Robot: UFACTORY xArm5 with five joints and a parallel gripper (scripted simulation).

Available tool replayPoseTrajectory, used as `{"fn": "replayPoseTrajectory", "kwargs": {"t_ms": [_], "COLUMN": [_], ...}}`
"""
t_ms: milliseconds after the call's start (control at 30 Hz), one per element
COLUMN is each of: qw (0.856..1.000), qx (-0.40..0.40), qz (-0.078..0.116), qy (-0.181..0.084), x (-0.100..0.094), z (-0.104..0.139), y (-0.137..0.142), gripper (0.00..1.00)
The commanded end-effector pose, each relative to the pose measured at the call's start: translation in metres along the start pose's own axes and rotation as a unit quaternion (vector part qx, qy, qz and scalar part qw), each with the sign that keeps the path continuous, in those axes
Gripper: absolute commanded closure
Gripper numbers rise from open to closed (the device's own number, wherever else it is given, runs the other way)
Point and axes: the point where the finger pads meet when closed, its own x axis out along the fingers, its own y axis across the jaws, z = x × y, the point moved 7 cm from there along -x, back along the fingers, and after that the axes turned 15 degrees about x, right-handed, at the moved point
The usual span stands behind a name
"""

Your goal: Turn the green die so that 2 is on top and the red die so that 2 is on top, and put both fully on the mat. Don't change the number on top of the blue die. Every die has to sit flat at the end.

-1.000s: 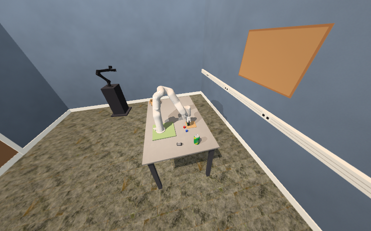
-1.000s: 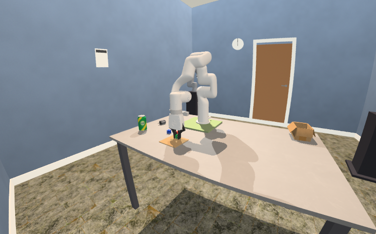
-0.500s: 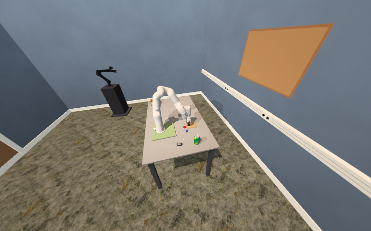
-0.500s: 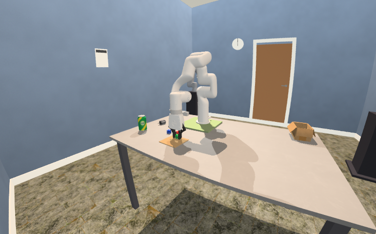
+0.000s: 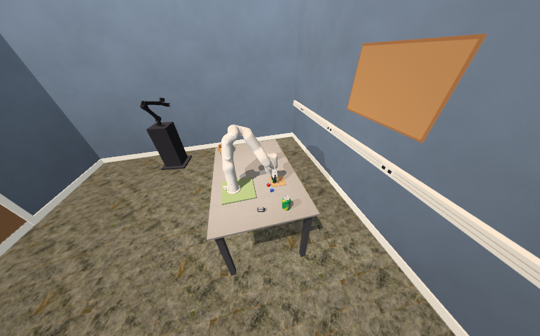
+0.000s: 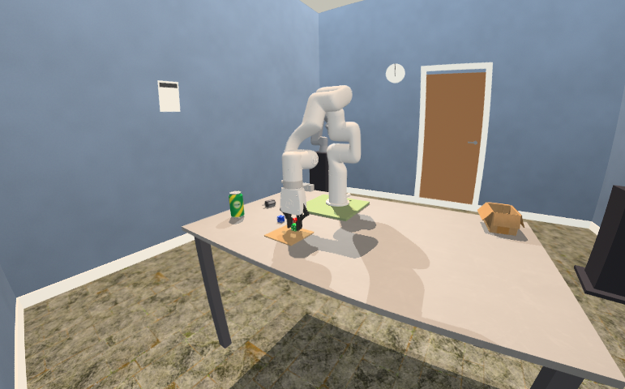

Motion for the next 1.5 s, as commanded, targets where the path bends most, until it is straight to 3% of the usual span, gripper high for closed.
{"fn": "replayPoseTrajectory", "kwargs": {"t_ms": [0, 133, 467, 767, 800, 1467], "qw": [1.000, 1.000, 1.000, 1.000, 1.000, 1.000], "qx": [0.000, 0.000, 0.000, 0.000, 0.000, 0.000], "qz": [0.001, 0.001, 0.001, 0.001, 0.001, 0.001], "qy": [-0.002, -0.002, -0.002, -0.002, -0.002, -0.002], "x": [-0.019, -0.030, -0.078, -0.086, -0.086, -0.086], "z": [0.001, 0.001, 0.001, 0.001, 0.001, 0.001], "y": [0.000, 0.000, 0.000, 0.000, 0.000, 0.000], "gripper": [0.58, 0.58, 0.58, 0.58, 0.00, 0.00]}}
